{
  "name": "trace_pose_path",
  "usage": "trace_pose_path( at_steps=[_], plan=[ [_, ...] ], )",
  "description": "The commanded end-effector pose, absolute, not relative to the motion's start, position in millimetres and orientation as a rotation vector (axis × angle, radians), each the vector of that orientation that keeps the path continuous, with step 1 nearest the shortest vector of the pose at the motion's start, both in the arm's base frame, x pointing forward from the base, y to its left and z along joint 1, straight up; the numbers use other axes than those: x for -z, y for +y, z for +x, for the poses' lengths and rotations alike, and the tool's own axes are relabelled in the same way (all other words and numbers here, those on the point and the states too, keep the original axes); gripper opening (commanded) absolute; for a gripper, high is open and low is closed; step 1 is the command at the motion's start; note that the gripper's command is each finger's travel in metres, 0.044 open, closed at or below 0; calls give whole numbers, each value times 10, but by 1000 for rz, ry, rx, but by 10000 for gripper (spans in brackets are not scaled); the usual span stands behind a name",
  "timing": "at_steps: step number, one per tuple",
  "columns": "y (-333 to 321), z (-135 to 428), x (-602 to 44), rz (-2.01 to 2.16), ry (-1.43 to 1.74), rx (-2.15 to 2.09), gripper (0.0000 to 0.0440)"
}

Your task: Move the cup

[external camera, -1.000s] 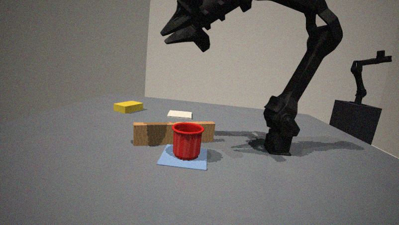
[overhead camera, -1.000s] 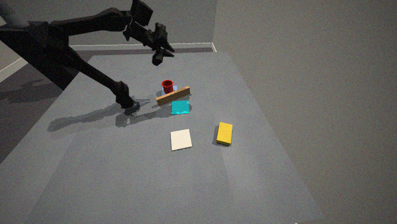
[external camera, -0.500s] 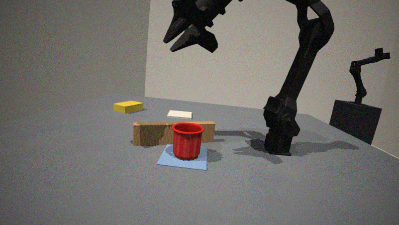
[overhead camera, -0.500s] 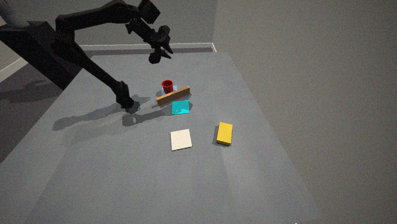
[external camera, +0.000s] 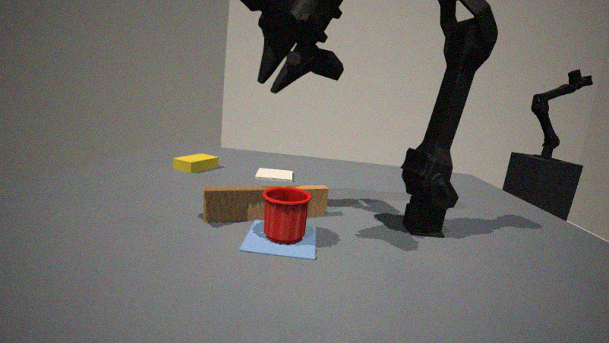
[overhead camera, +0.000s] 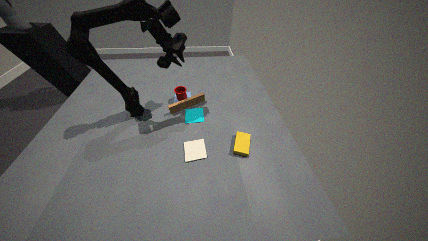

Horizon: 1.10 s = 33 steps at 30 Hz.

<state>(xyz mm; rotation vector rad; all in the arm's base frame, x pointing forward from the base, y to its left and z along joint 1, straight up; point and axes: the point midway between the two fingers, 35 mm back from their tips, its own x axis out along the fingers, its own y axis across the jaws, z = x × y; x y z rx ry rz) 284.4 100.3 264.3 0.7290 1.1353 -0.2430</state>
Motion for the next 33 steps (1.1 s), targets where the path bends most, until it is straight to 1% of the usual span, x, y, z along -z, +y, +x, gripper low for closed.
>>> trace_pose_path(
  at_steps=[1,9,23,33],
  plan=[
    [995,2841,-2575,727,1180,293,118],
    [930,2804,-2402,704,1269,393,132],
    [798,2719,-2081,637,1414,557,137],
    [724,2655,-1847,600,1477,652,151]
  ],
)
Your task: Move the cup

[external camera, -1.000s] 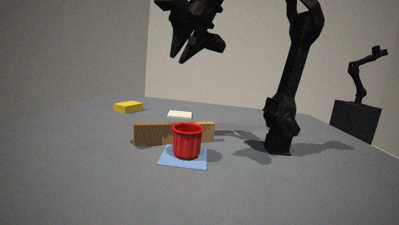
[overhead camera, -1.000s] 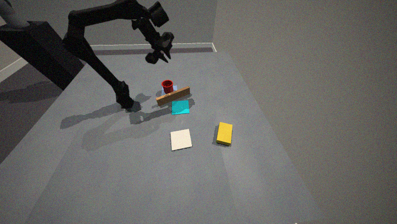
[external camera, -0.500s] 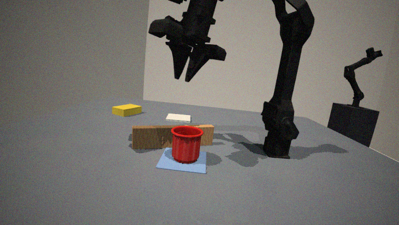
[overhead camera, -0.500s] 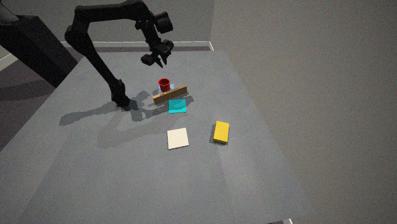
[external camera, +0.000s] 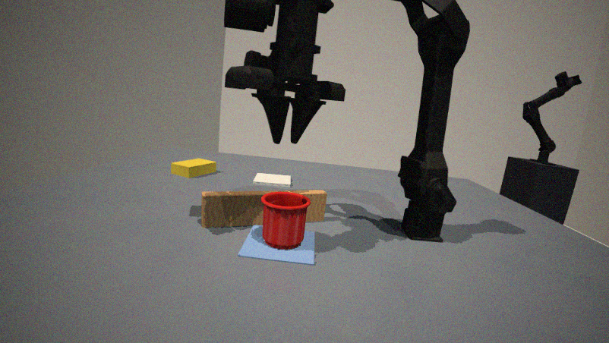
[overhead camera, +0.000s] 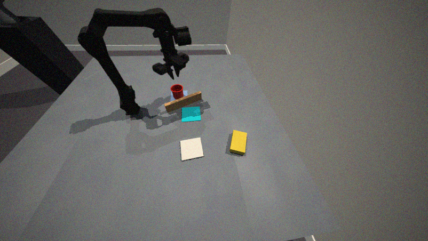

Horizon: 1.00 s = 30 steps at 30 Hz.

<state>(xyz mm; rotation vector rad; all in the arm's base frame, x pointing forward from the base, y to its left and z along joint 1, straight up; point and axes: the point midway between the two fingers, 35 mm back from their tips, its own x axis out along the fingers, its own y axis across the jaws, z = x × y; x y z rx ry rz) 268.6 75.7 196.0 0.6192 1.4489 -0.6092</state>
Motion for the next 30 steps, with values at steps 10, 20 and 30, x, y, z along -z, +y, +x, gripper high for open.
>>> trace_pose_path(
  at_steps=[10,20,30],
  plan=[
    [691,2592,-1581,561,1523,724,161],
    [691,2531,-1297,520,1559,769,166],
    [703,2470,-988,471,1588,777,167]
  ],
)
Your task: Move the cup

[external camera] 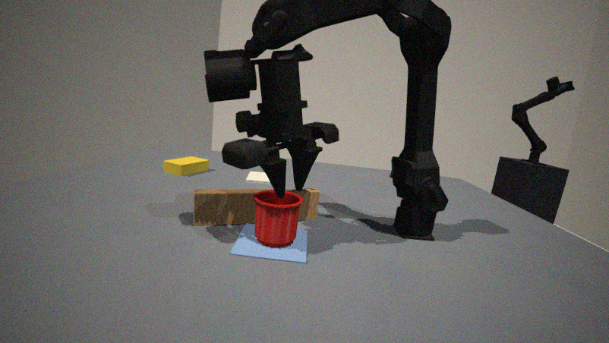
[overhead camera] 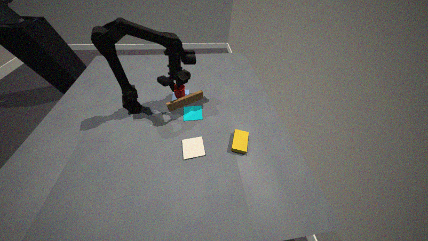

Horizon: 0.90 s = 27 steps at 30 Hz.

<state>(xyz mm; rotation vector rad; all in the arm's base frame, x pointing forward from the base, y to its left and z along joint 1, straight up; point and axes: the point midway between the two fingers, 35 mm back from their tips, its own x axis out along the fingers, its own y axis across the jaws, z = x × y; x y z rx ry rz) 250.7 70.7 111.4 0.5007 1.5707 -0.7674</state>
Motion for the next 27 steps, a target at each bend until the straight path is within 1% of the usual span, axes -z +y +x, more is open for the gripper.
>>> trace_pose_path(
  at_steps=[1,10,15,16,17,27],
  plan=[
    [705,2464,-953,465,1591,776,167],
    [721,2401,-621,408,1626,738,162],
    [713,2394,-522,377,1628,701,51],
    [712,2398,-519,373,1627,695,33],
    [712,2407,-525,373,1622,691,27],
    [732,2482,-632,410,1586,675,23]
  ],
)
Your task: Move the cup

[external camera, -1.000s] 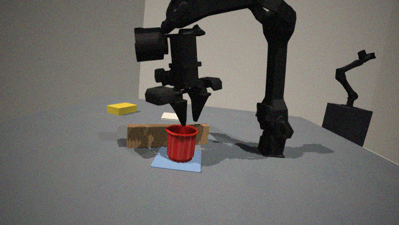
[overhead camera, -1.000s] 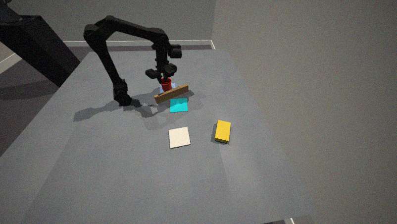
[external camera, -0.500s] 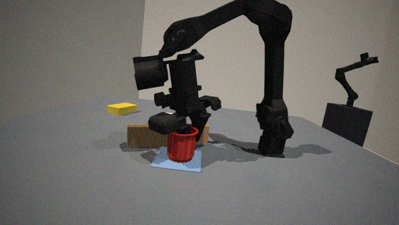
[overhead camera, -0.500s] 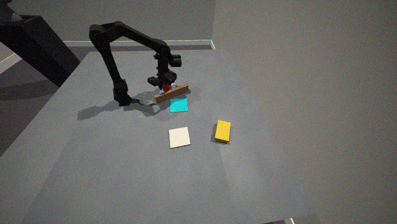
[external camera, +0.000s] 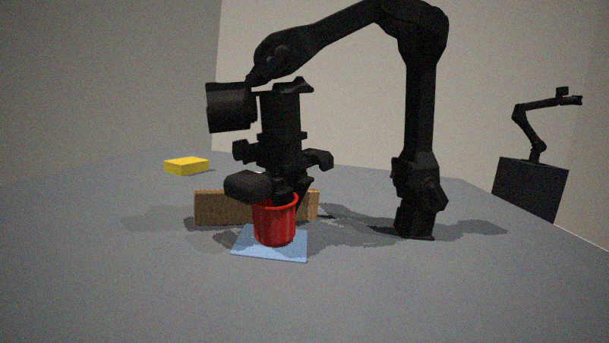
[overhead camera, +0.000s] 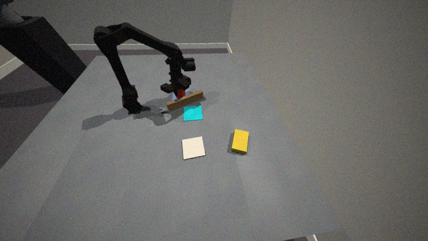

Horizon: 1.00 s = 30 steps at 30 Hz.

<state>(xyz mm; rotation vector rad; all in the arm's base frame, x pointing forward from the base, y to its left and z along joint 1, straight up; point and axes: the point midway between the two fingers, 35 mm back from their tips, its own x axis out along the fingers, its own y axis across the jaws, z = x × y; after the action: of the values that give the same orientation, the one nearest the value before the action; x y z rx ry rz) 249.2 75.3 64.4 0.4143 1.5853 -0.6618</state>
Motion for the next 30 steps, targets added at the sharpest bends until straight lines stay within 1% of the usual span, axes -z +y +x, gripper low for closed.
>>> trace_pose_path(
  at_steps=[1,12,30],
  plan=[
    [734,2488,-643,415,1582,675,22],
    [741,2569,-806,474,1538,689,14],
    [639,2747,-1333,637,1434,722,0]
  ],
)
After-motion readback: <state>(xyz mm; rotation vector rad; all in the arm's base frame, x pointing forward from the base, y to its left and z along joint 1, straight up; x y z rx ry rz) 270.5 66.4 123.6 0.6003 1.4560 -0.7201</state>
